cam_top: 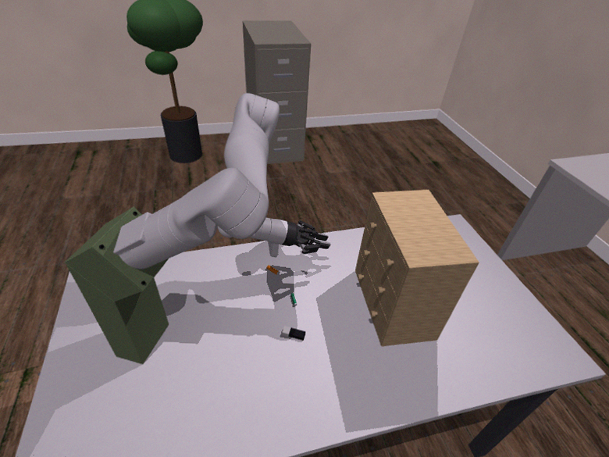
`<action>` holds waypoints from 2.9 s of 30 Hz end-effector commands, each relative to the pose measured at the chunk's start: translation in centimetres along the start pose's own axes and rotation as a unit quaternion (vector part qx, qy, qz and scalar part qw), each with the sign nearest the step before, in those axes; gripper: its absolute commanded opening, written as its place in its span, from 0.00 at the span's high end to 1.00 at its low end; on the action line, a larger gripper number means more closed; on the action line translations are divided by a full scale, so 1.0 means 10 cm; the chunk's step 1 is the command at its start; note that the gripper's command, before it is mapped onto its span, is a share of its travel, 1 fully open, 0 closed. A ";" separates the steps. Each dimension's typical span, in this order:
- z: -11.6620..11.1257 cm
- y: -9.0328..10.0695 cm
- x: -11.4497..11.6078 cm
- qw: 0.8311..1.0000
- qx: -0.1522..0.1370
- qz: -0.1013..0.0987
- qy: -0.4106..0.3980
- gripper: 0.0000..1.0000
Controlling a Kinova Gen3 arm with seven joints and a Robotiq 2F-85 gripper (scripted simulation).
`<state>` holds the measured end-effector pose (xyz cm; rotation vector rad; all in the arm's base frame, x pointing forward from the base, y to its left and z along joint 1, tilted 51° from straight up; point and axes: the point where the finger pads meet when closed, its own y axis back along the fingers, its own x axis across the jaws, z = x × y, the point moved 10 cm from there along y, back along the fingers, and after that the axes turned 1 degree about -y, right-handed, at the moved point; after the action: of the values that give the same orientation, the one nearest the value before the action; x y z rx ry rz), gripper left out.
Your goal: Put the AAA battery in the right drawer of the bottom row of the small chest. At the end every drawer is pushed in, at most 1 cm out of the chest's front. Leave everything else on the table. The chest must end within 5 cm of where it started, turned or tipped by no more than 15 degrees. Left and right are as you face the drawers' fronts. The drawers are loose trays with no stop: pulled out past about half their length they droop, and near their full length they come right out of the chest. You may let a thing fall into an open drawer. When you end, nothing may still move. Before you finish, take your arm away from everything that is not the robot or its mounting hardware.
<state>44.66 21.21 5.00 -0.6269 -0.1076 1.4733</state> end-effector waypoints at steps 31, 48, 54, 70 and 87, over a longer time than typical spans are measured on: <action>-0.04 -0.08 -0.23 1.000 0.000 0.000 0.000 0.67; -0.09 -0.17 -0.46 1.000 0.000 0.000 0.000 0.67; -0.11 -0.21 -0.57 1.000 0.000 0.000 0.000 0.67; -0.17 -0.31 -0.85 1.000 0.000 0.000 0.000 0.67; -0.23 -0.42 -1.14 1.000 0.000 0.000 0.000 0.67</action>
<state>47.87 10.56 8.40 -0.6232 -0.1147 1.4815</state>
